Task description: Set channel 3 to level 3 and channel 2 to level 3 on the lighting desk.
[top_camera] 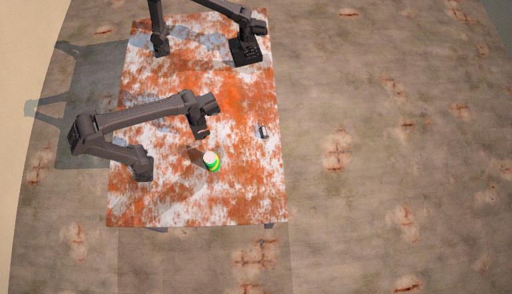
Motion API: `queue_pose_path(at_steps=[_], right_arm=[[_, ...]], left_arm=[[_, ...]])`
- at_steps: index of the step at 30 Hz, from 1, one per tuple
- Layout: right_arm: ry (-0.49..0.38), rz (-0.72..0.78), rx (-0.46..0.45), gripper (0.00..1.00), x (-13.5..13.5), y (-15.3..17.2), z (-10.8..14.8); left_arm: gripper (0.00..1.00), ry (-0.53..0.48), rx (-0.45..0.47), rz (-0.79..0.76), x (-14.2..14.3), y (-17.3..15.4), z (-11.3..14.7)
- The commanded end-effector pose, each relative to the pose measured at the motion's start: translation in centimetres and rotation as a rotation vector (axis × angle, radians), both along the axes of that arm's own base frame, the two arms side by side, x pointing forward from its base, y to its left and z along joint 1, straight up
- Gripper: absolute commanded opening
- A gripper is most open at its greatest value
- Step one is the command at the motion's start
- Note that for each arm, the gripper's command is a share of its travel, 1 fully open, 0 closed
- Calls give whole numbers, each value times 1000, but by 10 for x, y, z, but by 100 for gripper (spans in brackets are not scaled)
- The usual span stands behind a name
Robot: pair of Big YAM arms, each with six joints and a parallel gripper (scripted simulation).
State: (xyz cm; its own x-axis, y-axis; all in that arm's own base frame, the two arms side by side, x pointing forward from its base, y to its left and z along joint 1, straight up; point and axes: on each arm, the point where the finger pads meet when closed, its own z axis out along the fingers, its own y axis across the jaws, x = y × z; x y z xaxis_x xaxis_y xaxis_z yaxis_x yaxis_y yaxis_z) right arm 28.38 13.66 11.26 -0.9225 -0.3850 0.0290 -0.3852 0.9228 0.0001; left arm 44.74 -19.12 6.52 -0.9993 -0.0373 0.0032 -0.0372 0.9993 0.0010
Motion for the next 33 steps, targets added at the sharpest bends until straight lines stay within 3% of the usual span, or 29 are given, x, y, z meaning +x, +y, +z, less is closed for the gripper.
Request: queue_pose_path(at_steps=[1, 33], right_arm=[[-30, 0, 14, 100, 10, 5, 11], [-30, 0, 14, 100, 10, 5, 11]], left_arm=[[0, -39, -15, 2, 25, -1, 15], [0, -41, -16, 2, 27, -1, 17]])
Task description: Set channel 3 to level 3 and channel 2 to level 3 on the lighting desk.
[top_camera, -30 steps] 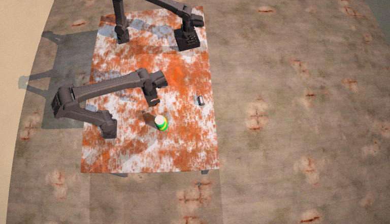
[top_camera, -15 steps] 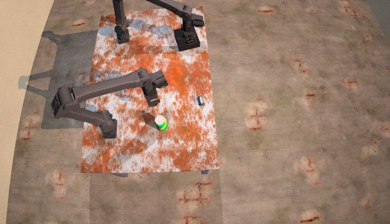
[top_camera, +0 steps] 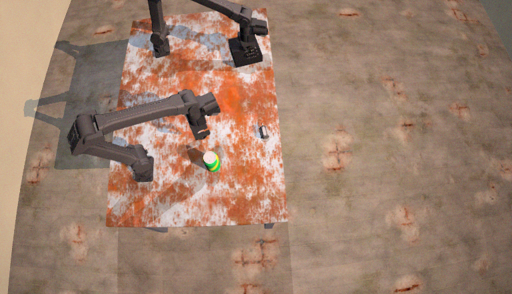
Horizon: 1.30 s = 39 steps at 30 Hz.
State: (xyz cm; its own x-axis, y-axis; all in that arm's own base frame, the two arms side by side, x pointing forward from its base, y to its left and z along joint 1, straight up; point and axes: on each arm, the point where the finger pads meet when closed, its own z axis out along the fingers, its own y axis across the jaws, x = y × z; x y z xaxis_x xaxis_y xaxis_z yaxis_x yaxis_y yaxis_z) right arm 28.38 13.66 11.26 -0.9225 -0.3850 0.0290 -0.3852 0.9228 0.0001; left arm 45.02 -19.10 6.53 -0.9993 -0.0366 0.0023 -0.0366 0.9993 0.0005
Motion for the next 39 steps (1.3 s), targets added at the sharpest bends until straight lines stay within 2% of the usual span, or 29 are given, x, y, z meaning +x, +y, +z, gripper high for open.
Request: queue_pose_path(at_steps=[1, 39], right_arm=[[-30, 0, 14, 100, 10, 5, 11], [-30, 0, 14, 100, 10, 5, 11]], left_arm=[[0, -40, -15, 3, 24, -1, 17], [0, -51, -20, 5, 29, -1, 21]])
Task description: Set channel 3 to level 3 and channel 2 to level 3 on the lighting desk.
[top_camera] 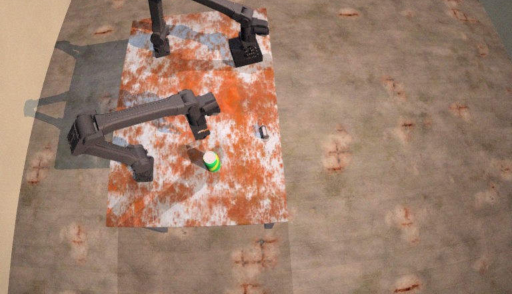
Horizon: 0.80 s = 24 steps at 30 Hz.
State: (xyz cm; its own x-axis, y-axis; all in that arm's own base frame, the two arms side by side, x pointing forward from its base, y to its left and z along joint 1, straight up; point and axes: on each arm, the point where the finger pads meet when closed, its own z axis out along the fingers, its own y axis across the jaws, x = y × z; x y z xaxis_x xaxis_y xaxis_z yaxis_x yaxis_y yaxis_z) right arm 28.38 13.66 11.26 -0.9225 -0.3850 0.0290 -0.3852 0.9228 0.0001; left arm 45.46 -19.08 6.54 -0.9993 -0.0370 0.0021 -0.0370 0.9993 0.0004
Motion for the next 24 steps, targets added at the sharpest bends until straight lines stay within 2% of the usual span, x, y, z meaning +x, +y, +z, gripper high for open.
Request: queue_pose_path(at_steps=[1, 6, 8, 9, 12, 24], right_arm=[[-30, 0, 14, 100, 10, 5, 11], [-30, 0, 14, 100, 10, 5, 11], [-30, 0, 14, 100, 10, 5, 11], [-30, 0, 14, 100, 10, 5, 11], [-30, 0, 14, 100, 10, 5, 11], [-30, 0, 14, 100, 10, 5, 11]], left_arm=[[0, -53, -20, 5, 23, -1, 22], [0, -32, -12, 9, 3, 4, 14], [0, -32, -12, 9, 3, 4, 14], [0, -65, -26, 9, 15, -3, 26], [0, -39, -15, 9, 2, 0, 14], [0, -68, -28, 9, 16, -7, 40]])
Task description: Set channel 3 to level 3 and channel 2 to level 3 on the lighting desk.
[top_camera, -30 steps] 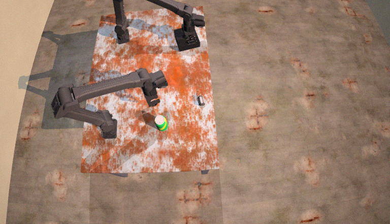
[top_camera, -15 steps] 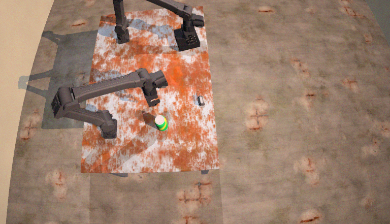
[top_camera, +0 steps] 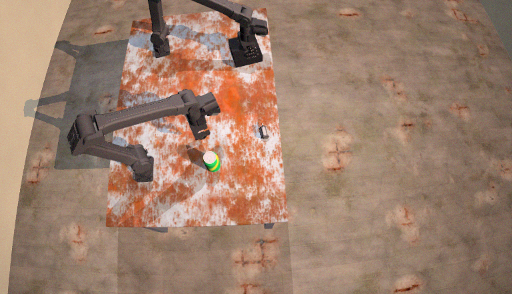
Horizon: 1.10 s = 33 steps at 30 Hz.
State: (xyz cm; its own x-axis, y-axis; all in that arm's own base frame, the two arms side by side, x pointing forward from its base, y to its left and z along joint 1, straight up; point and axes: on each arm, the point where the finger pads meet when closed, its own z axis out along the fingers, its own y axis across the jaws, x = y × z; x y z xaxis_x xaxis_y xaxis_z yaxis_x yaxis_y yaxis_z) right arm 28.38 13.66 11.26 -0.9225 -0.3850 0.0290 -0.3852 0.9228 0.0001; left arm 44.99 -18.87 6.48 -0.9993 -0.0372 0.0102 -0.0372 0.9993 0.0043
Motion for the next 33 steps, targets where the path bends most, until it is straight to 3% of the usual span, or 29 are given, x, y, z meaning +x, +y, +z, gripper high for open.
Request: queue_pose_path(at_steps=[1, 15, 18, 19, 24, 29, 30, 33], right_arm=[[-30, 0, 14, 100, 10, 5, 11], [-30, 0, 14, 100, 10, 5, 11], [-30, 0, 14, 100, 10, 5, 11], [-30, 0, 14, 100, 10, 5, 11], [-30, 0, 14, 100, 10, 5, 11], [-30, 0, 14, 100, 10, 5, 11], [-30, 0, 14, 100, 10, 5, 11], [-30, 0, 14, 100, 10, 5, 11]], left_arm=[[0, -76, -31, 9, 21, -9, 40], [0, -78, -32, 9, 19, -8, 75], [0, -78, -32, 9, 19, -8, 75], [0, 3, 2, 9, -1, 0, 40], [0, -42, -17, 9, 11, -5, 57], [0, -42, -17, 9, 11, -5, 57], [100, -42, -17, 9, 11, -5, 57], [100, -72, -30, 9, 19, -8, 75]])
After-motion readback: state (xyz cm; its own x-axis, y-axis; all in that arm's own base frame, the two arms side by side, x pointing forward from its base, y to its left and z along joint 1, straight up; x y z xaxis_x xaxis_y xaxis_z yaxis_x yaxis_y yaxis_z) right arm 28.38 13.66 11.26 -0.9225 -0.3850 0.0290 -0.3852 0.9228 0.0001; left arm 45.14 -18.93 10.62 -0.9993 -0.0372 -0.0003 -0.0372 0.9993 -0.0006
